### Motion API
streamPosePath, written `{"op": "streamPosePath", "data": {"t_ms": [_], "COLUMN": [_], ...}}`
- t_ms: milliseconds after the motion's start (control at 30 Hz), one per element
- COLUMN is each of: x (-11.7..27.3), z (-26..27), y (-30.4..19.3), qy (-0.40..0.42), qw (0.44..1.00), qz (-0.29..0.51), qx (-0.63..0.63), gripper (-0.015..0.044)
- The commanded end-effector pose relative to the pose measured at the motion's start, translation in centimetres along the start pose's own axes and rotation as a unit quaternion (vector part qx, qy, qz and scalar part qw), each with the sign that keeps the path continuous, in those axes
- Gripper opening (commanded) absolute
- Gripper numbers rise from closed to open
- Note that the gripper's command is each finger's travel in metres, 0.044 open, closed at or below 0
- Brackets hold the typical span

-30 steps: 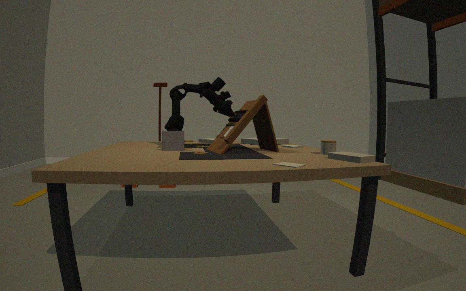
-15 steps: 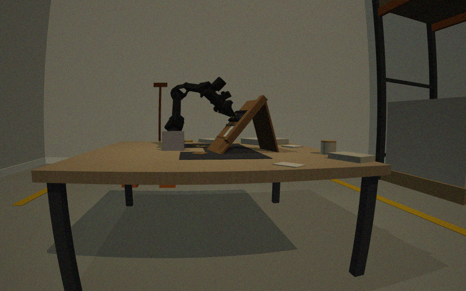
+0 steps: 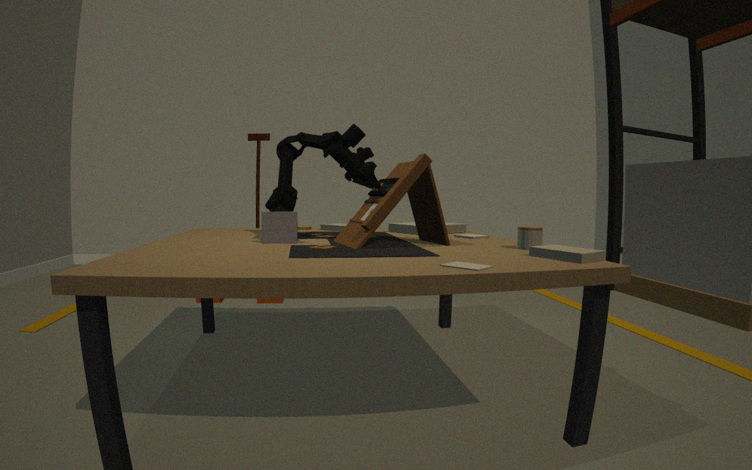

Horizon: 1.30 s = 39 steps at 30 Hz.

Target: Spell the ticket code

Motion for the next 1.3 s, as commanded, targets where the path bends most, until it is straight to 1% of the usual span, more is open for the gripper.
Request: {"op": "streamPosePath", "data": {"t_ms": [0,1267], "x": [0.0,0.1], "z": [-0.2,-2.1], "y": [0.1,0.8], "qy": [0.002,0.002], "qw": [1.0,1.0], "qz": [-0.001,-0.001], "qx": [0.004,0.004], "gripper": [0.0,0.0]}}
Point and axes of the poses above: the point midway between the two fingers, 35 mm back from their tips, its own x axis back along the fingers, its own z axis across the jaws, y = z × x, the point moved 7 cm from there along x, back along the fingers, and after that the axes turned 13 degrees about -x, right-handed, at the moved point
